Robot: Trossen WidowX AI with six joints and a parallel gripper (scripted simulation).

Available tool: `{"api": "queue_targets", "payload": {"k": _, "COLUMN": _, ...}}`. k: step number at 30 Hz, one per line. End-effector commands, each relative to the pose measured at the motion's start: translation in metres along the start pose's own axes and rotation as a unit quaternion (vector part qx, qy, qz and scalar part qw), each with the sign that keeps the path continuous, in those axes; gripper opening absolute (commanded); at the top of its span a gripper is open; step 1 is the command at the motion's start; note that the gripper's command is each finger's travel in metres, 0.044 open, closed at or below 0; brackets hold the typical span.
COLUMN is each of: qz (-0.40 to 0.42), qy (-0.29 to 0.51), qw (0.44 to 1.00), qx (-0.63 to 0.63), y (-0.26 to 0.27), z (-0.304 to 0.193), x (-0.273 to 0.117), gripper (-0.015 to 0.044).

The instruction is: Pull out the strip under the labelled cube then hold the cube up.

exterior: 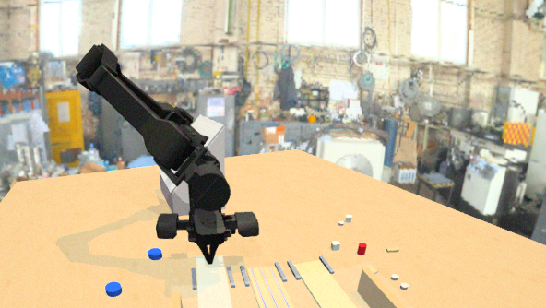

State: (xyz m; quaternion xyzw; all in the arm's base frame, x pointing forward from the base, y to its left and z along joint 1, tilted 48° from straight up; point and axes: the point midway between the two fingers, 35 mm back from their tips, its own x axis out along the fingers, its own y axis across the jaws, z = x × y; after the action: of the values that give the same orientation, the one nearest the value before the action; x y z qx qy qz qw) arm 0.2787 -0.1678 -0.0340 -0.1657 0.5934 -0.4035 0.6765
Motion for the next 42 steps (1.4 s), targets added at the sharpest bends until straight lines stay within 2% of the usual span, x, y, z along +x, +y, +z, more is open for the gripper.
{"api": "queue_targets", "payload": {"k": 1, "qz": -0.001, "qy": 0.012, "qw": 1.0, "qx": -0.005, "y": 0.0, "z": -0.014, "x": 0.004, "gripper": 0.0}}
{"api": "queue_targets", "payload": {"k": 42, "qz": -0.001, "qy": 0.013, "qw": 1.0, "qx": -0.006, "y": -0.002, "z": -0.074, "x": 0.003, "gripper": 0.0}}
